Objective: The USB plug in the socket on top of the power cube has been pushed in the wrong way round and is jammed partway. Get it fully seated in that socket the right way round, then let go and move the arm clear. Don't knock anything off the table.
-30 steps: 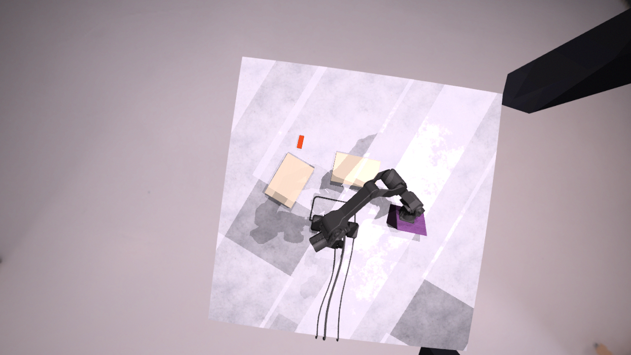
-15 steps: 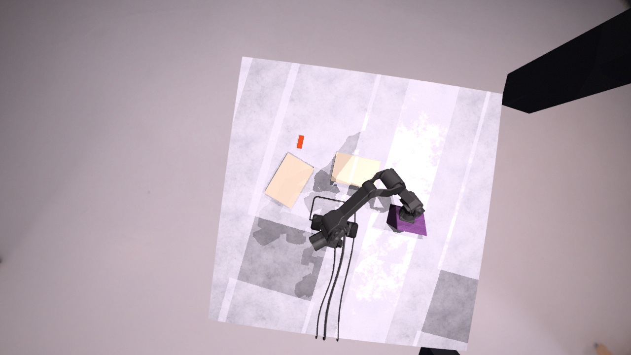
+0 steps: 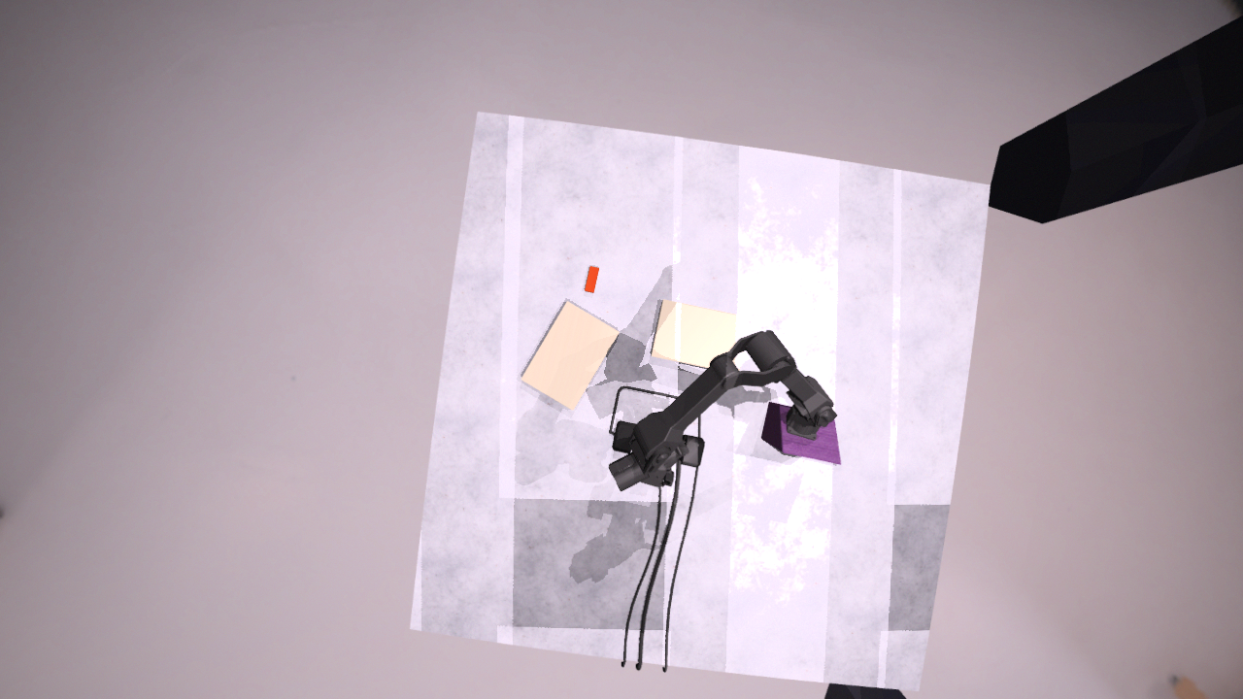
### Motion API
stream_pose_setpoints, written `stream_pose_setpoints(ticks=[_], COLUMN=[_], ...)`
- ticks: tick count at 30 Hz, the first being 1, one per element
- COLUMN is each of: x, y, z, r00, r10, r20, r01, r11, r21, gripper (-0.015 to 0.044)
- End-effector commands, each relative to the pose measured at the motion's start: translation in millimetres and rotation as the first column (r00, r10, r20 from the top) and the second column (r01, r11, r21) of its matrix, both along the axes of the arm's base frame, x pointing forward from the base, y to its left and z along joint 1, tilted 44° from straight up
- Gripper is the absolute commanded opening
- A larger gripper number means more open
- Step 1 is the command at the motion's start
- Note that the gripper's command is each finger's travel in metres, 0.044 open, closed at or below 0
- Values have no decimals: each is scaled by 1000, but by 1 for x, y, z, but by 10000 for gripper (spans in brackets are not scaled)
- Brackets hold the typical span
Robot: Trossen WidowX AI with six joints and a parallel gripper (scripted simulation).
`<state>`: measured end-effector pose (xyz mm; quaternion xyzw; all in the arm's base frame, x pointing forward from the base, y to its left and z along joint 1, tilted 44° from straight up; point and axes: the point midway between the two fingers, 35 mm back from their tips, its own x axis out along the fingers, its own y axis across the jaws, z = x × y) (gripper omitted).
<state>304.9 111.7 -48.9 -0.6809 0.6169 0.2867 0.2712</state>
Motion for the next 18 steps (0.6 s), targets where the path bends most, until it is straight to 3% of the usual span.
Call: stream_pose_setpoints(ticks=[1, 16, 18], x=[0, 0, 0], y=[0, 0, 0], z=[0, 0, 0], r00=[1000, 1000, 1000], r10=[0, 0, 0], r20=[0, 0, 0], r01=[0, 0, 0], r11=[1000, 1000, 1000], r21=[0, 0, 0], gripper=[414, 20, 7])
